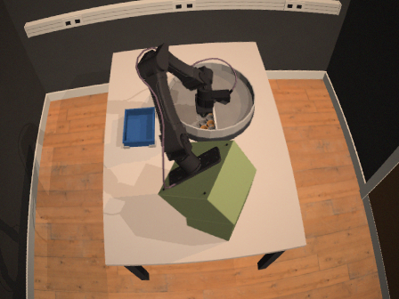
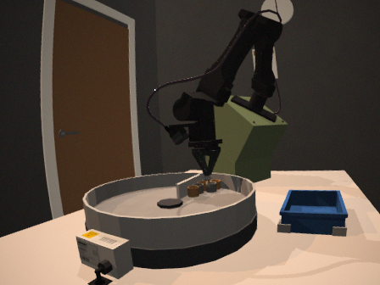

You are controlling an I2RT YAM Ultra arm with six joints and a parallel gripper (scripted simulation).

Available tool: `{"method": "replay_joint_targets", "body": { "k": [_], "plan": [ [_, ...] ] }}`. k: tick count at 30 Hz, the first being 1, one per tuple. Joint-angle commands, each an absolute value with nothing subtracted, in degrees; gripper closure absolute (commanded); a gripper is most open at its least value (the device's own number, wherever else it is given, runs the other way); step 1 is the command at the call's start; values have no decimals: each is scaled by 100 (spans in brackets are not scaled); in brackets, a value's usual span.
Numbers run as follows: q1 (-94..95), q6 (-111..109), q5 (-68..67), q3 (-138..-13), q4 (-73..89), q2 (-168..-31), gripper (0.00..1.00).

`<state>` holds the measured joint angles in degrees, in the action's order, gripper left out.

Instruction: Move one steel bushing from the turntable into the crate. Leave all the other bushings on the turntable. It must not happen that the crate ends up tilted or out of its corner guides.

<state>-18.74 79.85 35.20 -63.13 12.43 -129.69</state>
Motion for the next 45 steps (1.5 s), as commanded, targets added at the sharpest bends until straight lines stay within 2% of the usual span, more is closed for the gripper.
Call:
{"method": "replay_joint_targets", "body": {
  "k": [1,22,45],
  "plan": [
    [-1971,8015,3436,-6442,1289,-12994,87],
    [-1731,8297,3391,-6161,699,-13338,87],
    [-1737,8283,3390,-6237,779,-13266,87]
  ]
}}
